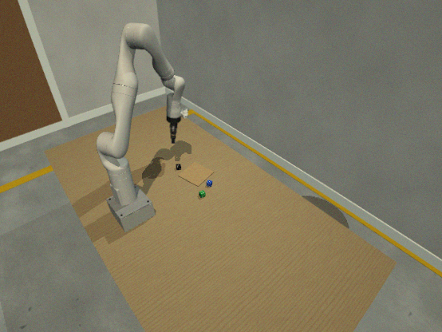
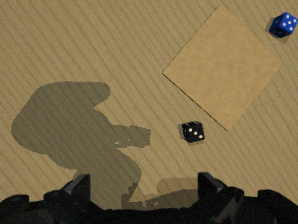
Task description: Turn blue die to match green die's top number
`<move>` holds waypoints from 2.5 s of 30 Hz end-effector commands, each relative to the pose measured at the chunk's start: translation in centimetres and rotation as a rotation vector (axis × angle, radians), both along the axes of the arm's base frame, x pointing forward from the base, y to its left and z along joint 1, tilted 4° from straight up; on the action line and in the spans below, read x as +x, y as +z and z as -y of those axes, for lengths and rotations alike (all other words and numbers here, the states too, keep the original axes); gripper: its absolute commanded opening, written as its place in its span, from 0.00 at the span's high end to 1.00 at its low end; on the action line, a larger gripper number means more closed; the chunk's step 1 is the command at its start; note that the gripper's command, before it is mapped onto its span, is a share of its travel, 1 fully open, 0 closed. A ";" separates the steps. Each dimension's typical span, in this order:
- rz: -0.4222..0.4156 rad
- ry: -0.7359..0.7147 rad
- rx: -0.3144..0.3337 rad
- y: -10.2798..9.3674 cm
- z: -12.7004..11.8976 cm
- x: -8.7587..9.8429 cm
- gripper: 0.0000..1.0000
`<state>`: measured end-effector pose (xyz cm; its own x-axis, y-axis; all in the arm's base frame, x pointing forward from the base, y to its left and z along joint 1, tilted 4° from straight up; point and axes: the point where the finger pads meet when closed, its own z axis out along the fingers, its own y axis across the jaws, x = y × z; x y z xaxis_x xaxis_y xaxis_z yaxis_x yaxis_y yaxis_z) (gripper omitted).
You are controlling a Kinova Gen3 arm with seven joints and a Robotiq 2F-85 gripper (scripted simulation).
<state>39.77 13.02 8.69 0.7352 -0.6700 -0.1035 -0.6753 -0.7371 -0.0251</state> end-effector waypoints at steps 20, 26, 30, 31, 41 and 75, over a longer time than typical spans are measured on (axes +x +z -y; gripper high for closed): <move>0.017 -0.864 -0.028 -1.1 23.8 -7.2 0.00; 0.020 -0.943 -0.033 -1.1 25.4 -8.5 0.00; 0.020 -0.952 -0.033 -1.1 25.6 -8.7 0.00; 0.020 -0.952 -0.033 -1.1 25.6 -8.7 0.00; 0.020 -0.952 -0.033 -1.1 25.6 -8.7 0.00; 0.020 -0.952 -0.033 -10.7 25.0 -8.2 0.00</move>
<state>32.41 -11.69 -0.78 -0.1021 -0.9929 -0.0611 -0.9928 0.1056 -0.0561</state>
